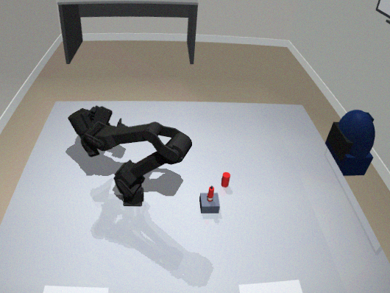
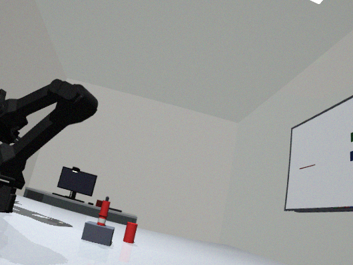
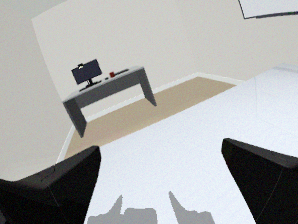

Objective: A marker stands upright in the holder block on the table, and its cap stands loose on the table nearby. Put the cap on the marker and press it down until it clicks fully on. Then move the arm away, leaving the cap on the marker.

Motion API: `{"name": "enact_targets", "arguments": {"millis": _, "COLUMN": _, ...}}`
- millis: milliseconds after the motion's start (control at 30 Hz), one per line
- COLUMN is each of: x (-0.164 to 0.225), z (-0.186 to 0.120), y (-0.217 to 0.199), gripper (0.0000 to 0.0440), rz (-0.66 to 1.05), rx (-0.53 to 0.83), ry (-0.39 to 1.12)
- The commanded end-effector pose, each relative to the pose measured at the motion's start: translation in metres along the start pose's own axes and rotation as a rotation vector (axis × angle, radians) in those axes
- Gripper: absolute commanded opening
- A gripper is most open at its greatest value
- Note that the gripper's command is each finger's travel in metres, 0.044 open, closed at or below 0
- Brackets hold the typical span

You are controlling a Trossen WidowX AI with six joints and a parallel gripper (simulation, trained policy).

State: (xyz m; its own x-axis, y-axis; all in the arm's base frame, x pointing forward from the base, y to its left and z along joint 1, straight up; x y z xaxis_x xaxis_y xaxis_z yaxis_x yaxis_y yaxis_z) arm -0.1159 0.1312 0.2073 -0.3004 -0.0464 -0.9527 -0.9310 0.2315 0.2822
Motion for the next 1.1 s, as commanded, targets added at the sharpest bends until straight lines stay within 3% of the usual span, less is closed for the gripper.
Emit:
{"name": "enact_targets", "arguments": {"millis": 0, "x": 0.000, "z": 0.001, "y": 0.000, "gripper": 0.0374, "rz": -0.002, "rx": 0.004, "ry": 0.002}}
{"name": "enact_targets", "arguments": {"millis": 233, "x": -0.004, "z": 0.012, "y": -0.004, "gripper": 0.0214, "rz": -0.035, "rx": 0.051, "ry": 0.024}}
{"name": "enact_targets", "arguments": {"millis": 1067, "x": -0.032, "z": 0.049, "y": -0.018, "gripper": 0.0272, "rz": -0.107, "rx": 0.222, "ry": 0.150}}
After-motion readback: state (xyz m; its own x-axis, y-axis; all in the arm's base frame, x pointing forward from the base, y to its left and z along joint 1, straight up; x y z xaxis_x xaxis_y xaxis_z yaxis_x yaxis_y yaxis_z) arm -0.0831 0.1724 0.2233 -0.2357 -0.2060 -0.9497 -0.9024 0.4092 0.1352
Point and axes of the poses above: the point midway between the two fingers, 35 mm back from their tips, its own z axis out along the fingers, its own y axis across the jaws, x = y × z, the point moved 8 cm from there along -z, back along the fingers, and after that the axes turned 1 degree about -z, right-handed, at the moved point
